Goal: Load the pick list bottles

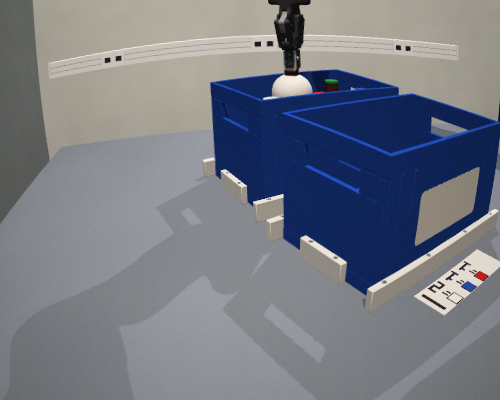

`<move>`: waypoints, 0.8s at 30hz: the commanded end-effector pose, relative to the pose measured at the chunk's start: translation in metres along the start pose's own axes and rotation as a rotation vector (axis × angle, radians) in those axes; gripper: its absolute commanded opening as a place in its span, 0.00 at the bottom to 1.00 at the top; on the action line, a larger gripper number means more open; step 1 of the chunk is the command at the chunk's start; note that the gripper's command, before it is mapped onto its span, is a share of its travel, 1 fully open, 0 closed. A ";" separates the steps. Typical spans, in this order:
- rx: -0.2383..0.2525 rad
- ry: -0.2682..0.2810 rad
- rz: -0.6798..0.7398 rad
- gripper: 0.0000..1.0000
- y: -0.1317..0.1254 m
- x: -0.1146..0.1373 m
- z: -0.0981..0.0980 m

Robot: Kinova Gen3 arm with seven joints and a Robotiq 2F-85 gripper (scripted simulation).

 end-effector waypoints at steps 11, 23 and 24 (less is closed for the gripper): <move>-0.001 -0.001 0.000 0.10 0.000 0.000 -0.021; -0.001 -0.001 0.000 0.10 0.000 0.000 -0.040; -0.001 -0.001 0.000 0.10 0.000 0.000 -0.041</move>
Point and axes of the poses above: the point where the finger pads meet when closed, its own z axis out along the fingers, its own y axis across the jaws, x = y × z, the point moved 10 cm from there along -z, back along the fingers, and after that the axes turned 2 degrees about -z, right-handed, at the moved point
